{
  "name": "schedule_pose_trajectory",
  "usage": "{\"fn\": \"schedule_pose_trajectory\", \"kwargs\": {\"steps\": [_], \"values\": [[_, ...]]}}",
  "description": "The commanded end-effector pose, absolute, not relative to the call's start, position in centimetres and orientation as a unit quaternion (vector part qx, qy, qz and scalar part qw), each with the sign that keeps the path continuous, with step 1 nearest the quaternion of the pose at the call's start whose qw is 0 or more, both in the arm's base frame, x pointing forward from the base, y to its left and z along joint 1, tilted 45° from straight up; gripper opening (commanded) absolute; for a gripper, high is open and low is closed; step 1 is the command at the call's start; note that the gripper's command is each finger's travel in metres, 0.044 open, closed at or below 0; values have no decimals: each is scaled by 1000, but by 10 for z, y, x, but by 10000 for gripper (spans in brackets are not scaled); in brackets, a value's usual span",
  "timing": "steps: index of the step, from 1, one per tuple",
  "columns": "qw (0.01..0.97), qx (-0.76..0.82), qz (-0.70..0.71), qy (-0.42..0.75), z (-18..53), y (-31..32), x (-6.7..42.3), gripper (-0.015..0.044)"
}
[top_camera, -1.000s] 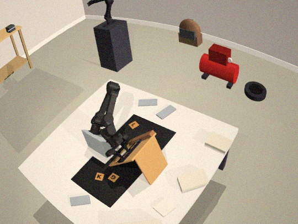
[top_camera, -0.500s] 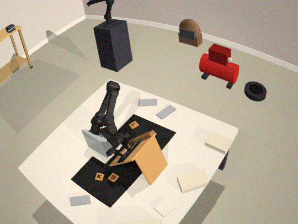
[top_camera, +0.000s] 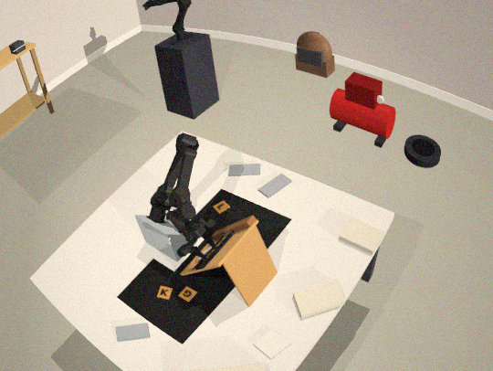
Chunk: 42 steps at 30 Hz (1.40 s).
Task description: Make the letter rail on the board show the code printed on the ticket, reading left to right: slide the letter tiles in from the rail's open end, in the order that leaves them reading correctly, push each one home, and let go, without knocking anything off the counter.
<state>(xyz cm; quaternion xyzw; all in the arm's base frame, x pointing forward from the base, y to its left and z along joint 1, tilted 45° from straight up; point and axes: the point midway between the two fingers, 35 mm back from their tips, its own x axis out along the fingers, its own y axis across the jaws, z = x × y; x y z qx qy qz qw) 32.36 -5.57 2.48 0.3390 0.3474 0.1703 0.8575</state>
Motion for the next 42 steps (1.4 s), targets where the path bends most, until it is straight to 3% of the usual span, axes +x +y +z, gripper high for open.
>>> {"fn": "schedule_pose_trajectory", "kwargs": {"steps": [1, 24, 35, 42], "values": [[857, 340, 168, 349, 25, -53, 322, 0], [857, 341, 168, 349, 34, -44, 321, 0], [857, 341, 168, 349, 36, -48, 320, 289], [857, 341, 168, 349, 40, -53, 314, 295]]}}
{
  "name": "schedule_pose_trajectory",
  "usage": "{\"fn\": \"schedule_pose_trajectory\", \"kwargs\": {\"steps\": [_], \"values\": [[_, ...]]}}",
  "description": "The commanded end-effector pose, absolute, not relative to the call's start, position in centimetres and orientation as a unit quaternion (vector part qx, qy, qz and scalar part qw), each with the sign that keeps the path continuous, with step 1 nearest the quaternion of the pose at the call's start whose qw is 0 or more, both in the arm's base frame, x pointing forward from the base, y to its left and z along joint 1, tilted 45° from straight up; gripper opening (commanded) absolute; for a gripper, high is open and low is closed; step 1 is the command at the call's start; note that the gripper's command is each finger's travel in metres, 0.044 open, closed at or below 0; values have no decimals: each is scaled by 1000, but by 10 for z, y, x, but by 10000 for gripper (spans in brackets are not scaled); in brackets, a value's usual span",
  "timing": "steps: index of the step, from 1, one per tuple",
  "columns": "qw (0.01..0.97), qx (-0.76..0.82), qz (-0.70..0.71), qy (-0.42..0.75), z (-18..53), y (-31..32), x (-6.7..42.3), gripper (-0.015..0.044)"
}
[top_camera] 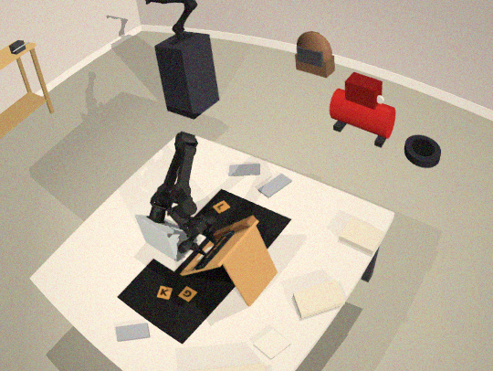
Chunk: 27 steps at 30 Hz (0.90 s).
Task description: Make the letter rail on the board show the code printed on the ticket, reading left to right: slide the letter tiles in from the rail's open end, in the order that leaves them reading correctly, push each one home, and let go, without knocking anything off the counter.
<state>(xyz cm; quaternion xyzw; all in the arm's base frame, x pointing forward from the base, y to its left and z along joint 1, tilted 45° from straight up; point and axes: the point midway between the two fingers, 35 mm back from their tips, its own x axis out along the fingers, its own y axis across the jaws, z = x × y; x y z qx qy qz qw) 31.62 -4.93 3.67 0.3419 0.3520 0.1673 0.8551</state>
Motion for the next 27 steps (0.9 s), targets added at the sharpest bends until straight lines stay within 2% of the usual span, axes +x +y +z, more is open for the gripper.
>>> {"fn": "schedule_pose_trajectory", "kwargs": {"steps": [1, 27], "values": [[857, 341, 168, 349, 41, -54, 313, 295], [857, 340, 168, 350, 46, -61, 298, 295]]}}
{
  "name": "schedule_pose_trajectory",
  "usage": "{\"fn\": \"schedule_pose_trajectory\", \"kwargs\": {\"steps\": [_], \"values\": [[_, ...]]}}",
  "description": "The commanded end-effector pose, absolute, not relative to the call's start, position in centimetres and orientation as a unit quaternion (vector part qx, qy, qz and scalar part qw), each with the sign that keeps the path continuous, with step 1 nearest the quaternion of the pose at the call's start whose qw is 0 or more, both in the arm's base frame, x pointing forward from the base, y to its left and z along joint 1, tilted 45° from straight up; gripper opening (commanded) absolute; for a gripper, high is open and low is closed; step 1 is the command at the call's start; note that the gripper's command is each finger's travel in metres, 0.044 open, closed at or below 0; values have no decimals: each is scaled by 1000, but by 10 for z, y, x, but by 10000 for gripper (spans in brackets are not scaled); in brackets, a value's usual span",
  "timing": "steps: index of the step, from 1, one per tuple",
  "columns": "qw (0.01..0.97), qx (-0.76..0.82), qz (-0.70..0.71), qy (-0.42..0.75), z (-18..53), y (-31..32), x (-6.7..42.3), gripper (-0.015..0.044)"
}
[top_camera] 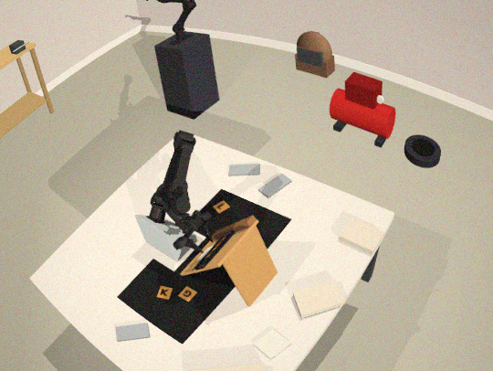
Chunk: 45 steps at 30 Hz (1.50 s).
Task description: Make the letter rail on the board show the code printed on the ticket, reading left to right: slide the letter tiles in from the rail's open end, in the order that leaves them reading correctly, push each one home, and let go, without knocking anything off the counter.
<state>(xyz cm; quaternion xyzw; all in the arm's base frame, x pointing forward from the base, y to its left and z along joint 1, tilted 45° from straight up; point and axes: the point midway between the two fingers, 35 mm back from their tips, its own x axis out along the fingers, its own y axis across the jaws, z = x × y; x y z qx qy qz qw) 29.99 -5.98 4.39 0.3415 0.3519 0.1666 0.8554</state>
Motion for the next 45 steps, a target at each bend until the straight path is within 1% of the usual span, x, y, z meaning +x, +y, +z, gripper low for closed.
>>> {"fn": "schedule_pose_trajectory", "kwargs": {"steps": [1, 45], "values": [[857, 340, 168, 350, 46, -62, 298, 295], [856, 340, 168, 350, 53, -69, 289, 295]]}}
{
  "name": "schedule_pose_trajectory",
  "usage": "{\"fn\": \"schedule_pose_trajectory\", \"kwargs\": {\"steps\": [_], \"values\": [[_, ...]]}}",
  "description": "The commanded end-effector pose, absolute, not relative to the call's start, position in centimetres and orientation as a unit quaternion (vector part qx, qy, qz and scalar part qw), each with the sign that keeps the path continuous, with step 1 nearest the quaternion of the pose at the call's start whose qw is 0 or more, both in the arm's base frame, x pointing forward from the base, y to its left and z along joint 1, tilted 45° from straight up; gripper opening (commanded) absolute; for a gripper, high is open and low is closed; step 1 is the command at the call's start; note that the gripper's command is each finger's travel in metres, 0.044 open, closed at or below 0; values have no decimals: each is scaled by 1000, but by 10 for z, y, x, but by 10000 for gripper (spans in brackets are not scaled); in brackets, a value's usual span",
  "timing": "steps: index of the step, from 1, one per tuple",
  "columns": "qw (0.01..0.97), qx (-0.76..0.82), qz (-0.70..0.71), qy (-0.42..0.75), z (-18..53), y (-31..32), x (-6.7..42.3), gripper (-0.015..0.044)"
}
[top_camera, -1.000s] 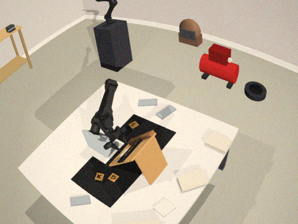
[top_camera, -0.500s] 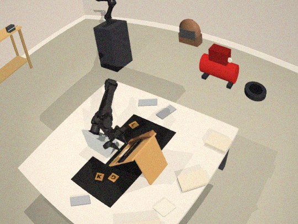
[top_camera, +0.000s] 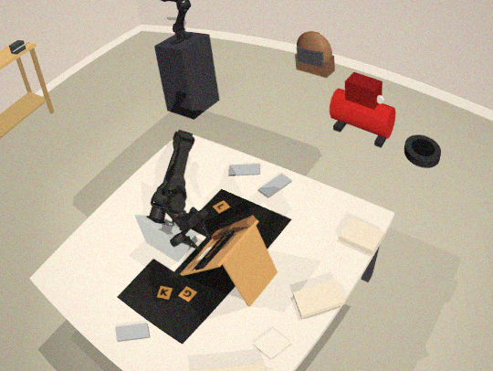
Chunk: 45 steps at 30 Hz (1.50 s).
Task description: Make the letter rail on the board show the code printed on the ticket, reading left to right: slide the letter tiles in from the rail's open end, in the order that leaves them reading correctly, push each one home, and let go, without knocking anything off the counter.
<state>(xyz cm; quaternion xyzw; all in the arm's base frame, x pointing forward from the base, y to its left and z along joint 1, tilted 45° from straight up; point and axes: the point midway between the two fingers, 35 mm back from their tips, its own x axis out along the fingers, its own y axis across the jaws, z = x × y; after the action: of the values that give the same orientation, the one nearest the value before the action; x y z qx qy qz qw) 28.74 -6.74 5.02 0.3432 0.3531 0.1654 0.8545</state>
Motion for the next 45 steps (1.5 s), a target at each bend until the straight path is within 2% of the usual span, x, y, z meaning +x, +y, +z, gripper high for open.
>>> {"fn": "schedule_pose_trajectory", "kwargs": {"steps": [1, 14, 25, 35, 45], "values": [[856, 340, 168, 350, 53, -69, 289, 295], [856, 340, 168, 350, 54, -69, 290, 295], [855, 343, 166, 353, 52, -68, 288, 6], [851, 341, 166, 363, 50, -70, 291, 0], [776, 299, 203, 517, 34, -91, 318, 0]]}}
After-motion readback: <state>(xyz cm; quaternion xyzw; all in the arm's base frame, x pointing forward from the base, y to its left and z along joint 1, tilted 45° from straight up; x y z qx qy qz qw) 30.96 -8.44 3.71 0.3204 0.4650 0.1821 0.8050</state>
